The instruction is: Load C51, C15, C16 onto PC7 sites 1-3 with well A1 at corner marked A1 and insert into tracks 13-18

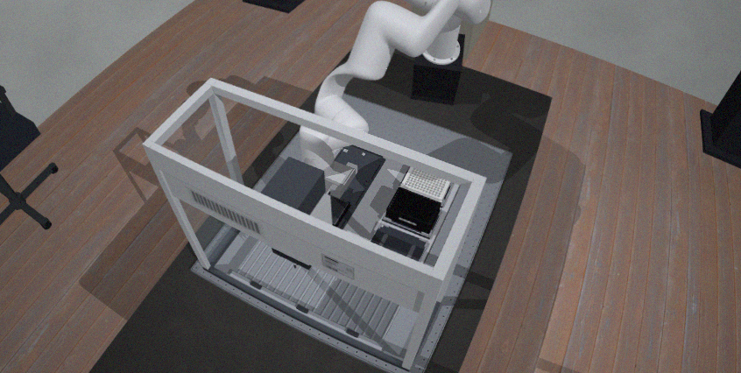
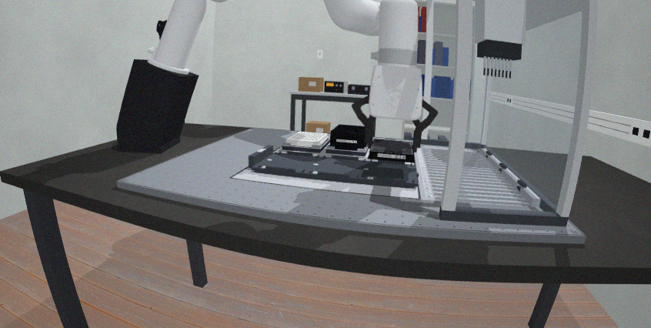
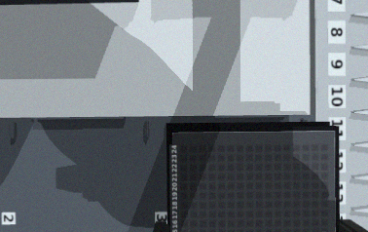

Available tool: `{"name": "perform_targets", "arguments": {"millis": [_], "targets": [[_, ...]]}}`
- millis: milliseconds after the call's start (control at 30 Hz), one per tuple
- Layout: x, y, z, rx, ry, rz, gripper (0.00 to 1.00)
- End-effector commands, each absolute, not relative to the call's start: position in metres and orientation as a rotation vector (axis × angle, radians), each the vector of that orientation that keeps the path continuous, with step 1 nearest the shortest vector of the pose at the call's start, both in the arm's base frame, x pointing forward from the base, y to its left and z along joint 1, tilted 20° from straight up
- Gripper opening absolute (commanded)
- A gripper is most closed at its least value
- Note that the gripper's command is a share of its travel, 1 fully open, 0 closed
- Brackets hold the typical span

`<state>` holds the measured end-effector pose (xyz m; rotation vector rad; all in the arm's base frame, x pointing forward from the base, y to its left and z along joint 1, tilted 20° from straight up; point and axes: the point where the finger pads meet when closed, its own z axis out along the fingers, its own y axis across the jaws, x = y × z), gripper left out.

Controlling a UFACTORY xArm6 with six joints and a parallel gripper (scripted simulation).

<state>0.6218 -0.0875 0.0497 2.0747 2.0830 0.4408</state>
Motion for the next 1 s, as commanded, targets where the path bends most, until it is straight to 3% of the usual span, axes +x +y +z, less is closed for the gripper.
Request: {"name": "perform_targets", "arguments": {"millis": [0, 967], "targets": [[0.626, -0.087, 0.046, 2.071, 2.08, 0.445, 0.0], [0.631, -0.086, 0.031, 2.071, 2.079, 0.445, 0.0]]}}
